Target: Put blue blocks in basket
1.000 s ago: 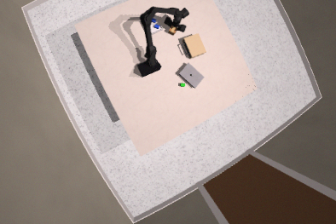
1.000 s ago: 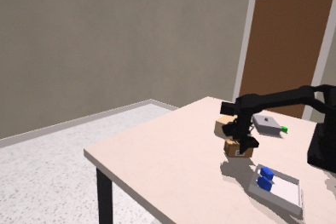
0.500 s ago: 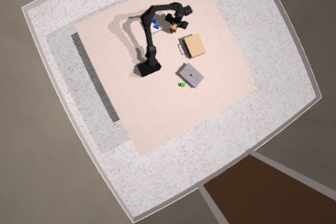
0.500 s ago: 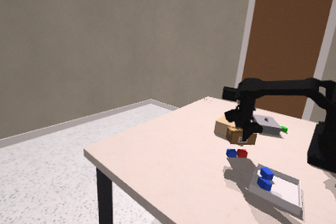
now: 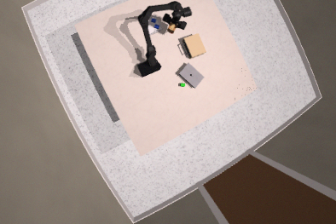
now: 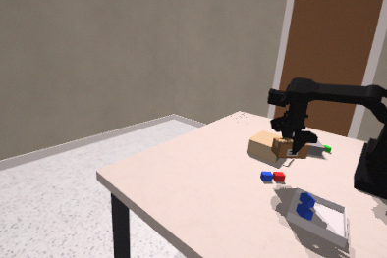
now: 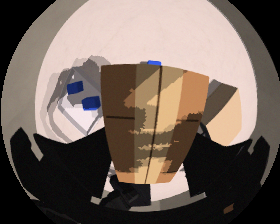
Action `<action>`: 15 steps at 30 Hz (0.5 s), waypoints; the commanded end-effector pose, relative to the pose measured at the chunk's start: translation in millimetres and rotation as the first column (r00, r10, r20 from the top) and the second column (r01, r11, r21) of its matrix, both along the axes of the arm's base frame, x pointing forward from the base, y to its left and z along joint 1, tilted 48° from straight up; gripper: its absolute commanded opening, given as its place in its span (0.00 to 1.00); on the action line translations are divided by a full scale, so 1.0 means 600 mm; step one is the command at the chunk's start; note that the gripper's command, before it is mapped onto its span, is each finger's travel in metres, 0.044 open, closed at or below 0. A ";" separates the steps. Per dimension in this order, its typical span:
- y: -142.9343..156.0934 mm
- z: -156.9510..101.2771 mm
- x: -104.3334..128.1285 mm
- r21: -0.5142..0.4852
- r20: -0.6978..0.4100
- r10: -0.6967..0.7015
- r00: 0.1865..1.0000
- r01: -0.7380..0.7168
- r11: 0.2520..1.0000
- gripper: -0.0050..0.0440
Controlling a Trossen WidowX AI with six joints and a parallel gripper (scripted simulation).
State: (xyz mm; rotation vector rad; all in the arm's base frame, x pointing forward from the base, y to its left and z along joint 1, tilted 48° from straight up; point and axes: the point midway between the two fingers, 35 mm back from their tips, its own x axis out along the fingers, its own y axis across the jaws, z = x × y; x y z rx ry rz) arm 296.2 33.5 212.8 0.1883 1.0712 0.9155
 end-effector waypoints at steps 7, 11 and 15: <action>-0.009 -0.042 -0.141 -0.004 0.023 0.009 1.000 -0.009 1.000 0.10; -0.014 -0.055 -0.174 -0.005 0.027 0.013 1.000 -0.013 1.000 0.10; -0.006 -0.062 -0.172 -0.005 0.027 0.013 1.000 -0.013 1.000 0.10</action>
